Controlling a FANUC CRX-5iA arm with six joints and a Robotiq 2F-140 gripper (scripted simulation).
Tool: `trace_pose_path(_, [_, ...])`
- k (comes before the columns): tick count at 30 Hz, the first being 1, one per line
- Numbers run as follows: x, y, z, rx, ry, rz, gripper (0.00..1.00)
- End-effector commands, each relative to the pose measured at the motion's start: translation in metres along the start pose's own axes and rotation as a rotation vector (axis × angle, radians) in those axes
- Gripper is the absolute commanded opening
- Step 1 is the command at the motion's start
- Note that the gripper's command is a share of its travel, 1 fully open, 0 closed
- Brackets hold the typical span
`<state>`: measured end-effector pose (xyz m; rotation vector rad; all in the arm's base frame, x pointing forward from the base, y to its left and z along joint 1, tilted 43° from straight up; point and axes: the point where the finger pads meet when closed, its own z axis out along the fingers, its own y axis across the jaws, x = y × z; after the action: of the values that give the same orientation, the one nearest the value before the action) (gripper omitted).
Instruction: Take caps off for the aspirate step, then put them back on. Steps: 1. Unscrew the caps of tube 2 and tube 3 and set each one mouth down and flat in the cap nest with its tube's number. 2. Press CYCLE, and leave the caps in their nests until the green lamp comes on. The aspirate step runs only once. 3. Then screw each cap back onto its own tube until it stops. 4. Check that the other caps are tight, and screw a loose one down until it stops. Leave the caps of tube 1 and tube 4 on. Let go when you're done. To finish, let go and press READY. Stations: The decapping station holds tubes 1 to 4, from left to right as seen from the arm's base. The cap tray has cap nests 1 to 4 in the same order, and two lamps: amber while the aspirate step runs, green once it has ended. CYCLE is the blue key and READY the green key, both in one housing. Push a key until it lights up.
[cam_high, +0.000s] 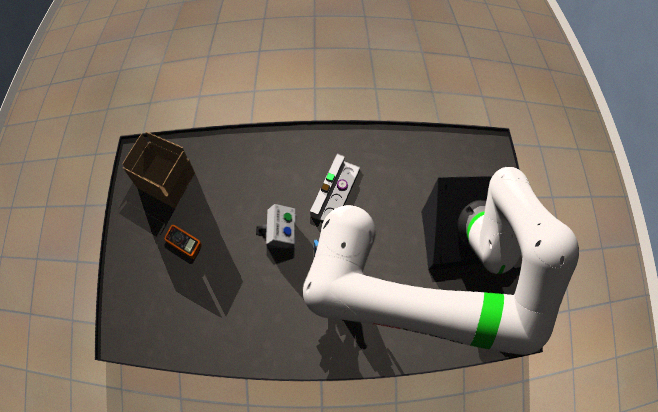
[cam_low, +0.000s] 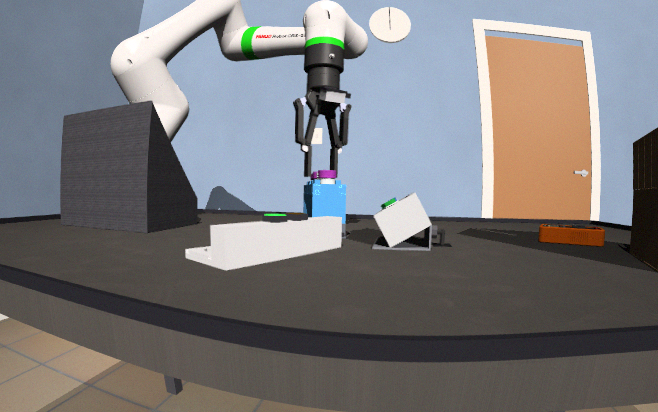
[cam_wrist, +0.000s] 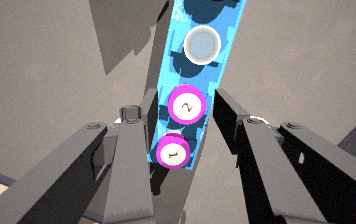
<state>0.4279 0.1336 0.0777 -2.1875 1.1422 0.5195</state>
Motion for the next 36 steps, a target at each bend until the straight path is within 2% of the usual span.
trace_pose_path(1, [0.0004, 0.0000, -0.0006, 0.008, -0.006, -0.139, 0.41])
trace_pose_path(5, [0.0004, 0.0000, -0.0006, 0.008, -0.006, -0.295, 0.41])
trace_pose_path(10, [0.0004, 0.0000, -0.0006, 0.008, -0.006, -0.295, 0.41])
trace_pose_path(11, [0.0004, 0.0000, -0.0006, 0.008, -0.006, -0.295, 0.30])
trace_pose_path(25, [0.0004, 0.0001, -0.0006, 0.008, -0.006, -0.295, 0.30])
trace_pose_path(30, [0.0005, 0.0001, -0.0005, 0.008, -0.007, -0.045, 0.30])
trace_pose_path(32, [0.0005, 0.0001, -0.0005, 0.008, -0.007, -0.045, 0.30])
trace_pose_path(36, [0.0005, 0.0001, -0.0005, 0.007, -0.008, 0.155, 0.30])
